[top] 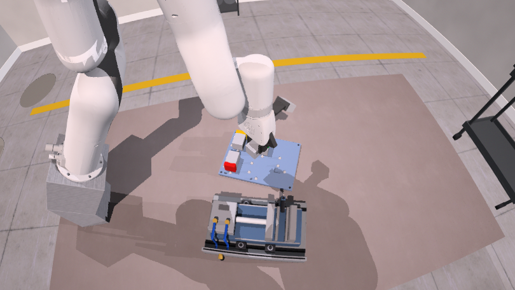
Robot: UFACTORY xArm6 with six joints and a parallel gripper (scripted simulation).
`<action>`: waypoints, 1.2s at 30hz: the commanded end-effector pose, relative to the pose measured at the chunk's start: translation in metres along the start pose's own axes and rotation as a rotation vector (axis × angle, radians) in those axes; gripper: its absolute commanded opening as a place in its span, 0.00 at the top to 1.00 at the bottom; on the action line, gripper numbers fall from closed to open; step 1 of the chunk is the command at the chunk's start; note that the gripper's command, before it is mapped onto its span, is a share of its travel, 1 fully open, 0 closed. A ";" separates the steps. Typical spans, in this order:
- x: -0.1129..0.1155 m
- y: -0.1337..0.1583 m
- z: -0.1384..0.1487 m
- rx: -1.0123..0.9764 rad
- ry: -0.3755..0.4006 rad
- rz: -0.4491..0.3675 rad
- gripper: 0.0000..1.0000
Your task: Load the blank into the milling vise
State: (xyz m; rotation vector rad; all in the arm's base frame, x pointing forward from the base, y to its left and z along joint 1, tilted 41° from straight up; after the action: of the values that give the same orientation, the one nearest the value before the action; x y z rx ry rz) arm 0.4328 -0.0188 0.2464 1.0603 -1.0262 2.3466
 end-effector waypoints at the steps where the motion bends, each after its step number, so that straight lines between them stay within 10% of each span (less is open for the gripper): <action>1: 0.001 -0.001 0.001 -0.108 0.008 -0.002 1.00; 36: 0.001 -0.001 0.001 -0.456 0.013 -0.005 1.00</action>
State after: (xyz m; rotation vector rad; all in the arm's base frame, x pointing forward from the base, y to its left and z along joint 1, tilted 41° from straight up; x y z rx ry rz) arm 0.4327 -0.0188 0.2466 0.8918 -1.4262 2.0058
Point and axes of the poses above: the point where the finger pads meet when closed, its own x axis back along the fingers, its own z axis across the jaws, y = z × x, the point moved 1 cm from there along x, back along the fingers, and after that the axes turned 14 degrees about x, right-handed, at the moved point
